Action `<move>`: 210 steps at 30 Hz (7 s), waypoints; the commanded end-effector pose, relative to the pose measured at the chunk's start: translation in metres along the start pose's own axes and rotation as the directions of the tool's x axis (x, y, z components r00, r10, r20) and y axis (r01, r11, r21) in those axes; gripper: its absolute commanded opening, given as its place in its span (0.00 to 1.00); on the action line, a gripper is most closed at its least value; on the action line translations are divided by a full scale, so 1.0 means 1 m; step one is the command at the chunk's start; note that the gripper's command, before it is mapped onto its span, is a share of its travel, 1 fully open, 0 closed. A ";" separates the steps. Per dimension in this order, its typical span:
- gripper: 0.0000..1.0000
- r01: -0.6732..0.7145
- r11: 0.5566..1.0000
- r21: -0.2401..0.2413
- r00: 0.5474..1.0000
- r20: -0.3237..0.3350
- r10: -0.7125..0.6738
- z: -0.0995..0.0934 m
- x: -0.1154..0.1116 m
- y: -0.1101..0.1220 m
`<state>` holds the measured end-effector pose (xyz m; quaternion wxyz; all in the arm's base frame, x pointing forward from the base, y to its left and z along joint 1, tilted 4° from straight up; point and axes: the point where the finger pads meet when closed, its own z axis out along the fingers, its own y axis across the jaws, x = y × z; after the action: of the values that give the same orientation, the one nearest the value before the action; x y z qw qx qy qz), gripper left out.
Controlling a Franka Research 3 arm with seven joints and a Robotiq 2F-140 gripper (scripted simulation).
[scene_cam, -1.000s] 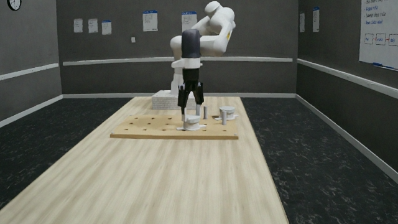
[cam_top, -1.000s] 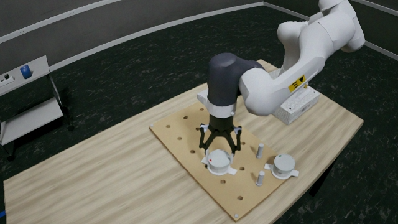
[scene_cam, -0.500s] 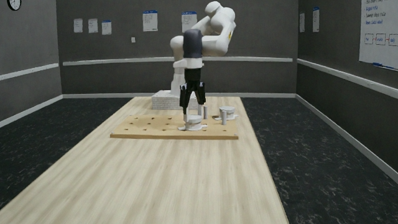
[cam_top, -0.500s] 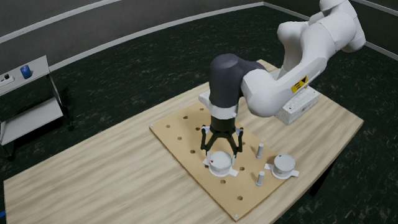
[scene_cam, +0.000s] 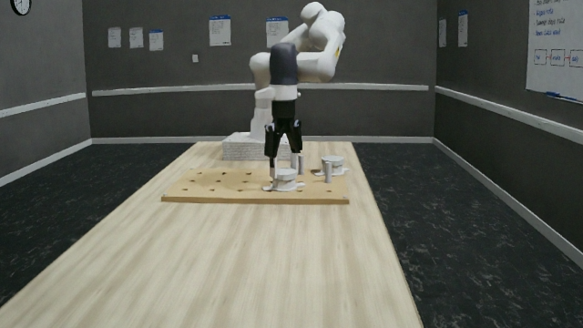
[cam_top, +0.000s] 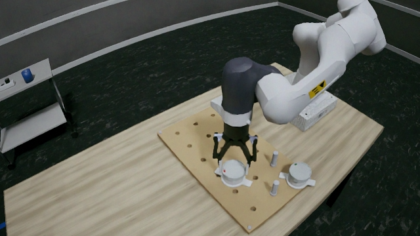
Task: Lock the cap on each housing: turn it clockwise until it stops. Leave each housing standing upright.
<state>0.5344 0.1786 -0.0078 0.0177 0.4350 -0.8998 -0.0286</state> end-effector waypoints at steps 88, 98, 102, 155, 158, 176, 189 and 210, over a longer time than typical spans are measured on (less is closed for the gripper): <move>0.10 -0.003 1.000 -0.005 1.000 -0.003 0.003 0.001 0.010 0.023; 0.10 -0.003 1.000 -0.005 1.000 -0.003 0.003 0.001 0.010 0.030; 0.10 -0.003 1.000 -0.005 1.000 -0.003 0.003 0.001 0.010 0.034; 0.10 -0.003 1.000 -0.005 1.000 -0.003 0.003 0.001 0.010 0.108; 0.10 -0.003 1.000 -0.005 1.000 -0.003 0.003 0.001 0.010 0.113; 0.10 -0.003 1.000 -0.005 1.000 -0.003 0.003 0.001 0.010 0.136; 0.10 -0.003 1.000 -0.005 1.000 -0.003 0.003 0.000 0.010 0.145; 0.10 -0.003 1.000 -0.005 1.000 -0.003 0.003 0.000 0.010 0.148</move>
<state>0.4253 0.2517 0.0048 0.0112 0.4316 -0.9018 -0.0192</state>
